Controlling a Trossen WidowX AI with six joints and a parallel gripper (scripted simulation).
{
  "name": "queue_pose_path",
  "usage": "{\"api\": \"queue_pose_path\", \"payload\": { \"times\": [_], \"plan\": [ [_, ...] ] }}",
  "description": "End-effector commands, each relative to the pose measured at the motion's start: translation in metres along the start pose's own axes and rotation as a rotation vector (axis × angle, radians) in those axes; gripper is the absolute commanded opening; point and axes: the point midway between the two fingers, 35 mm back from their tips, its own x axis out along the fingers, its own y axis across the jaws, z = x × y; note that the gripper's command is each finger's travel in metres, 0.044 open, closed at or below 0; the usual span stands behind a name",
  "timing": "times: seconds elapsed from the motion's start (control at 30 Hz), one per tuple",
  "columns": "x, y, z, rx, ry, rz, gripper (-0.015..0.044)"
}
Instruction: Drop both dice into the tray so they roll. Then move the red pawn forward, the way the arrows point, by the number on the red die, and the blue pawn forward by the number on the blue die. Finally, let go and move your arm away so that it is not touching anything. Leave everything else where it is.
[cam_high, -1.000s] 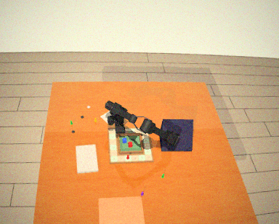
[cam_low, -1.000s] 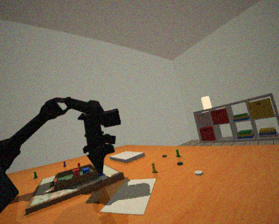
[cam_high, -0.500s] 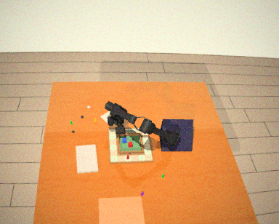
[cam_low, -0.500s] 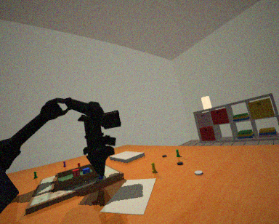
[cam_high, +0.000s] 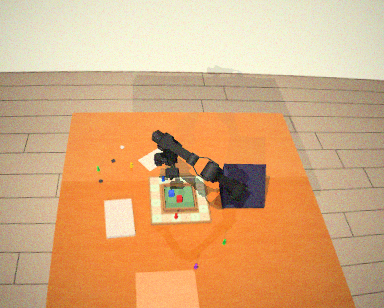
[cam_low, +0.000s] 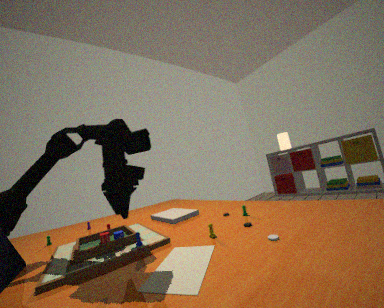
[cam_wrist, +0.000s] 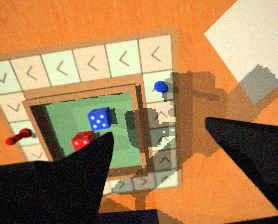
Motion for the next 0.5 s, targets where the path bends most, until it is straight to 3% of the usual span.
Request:
{"api": "queue_pose_path", "payload": {
  "times": [0.0, 0.23, 0.27, 0.47],
  "plan": [
    [-0.033, 0.028, -0.044, 0.011, -0.007, -0.009, 0.0440],
    [-0.055, 0.086, -0.127, 0.028, -0.001, 0.003, 0.0440],
    [-0.051, 0.055, -0.083, 0.019, -0.015, -0.013, 0.0440],
    [-0.051, 0.055, -0.083, 0.019, -0.015, -0.013, 0.0440]
  ]
}}
